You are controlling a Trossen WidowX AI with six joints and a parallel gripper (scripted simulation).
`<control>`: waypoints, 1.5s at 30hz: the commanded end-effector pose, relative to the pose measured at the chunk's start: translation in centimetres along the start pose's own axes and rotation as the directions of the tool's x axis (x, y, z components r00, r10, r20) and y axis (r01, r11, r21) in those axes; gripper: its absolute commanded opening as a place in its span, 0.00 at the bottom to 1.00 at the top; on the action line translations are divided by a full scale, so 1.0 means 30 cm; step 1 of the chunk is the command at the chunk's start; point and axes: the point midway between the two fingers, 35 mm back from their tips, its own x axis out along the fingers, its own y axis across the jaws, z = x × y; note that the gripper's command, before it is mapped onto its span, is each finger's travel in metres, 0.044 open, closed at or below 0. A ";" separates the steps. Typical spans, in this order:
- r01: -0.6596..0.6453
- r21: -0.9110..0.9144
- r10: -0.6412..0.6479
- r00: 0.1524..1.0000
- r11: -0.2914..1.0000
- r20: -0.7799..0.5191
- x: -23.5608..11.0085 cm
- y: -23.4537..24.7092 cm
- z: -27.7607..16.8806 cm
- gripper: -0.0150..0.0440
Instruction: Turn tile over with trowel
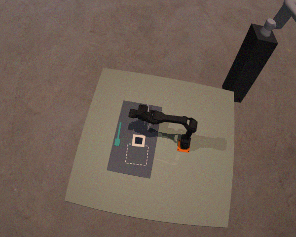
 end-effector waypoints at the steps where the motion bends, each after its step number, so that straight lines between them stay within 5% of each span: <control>1: 0.054 0.084 -0.050 0.998 0.995 -0.040 0.019 -0.035 -0.001 0.42; 22: 0.416 0.488 -0.334 0.909 0.767 -0.250 0.073 -0.260 -0.017 0.42; 45: 0.657 0.743 -0.559 0.666 0.127 -0.493 0.023 -0.479 -0.032 0.42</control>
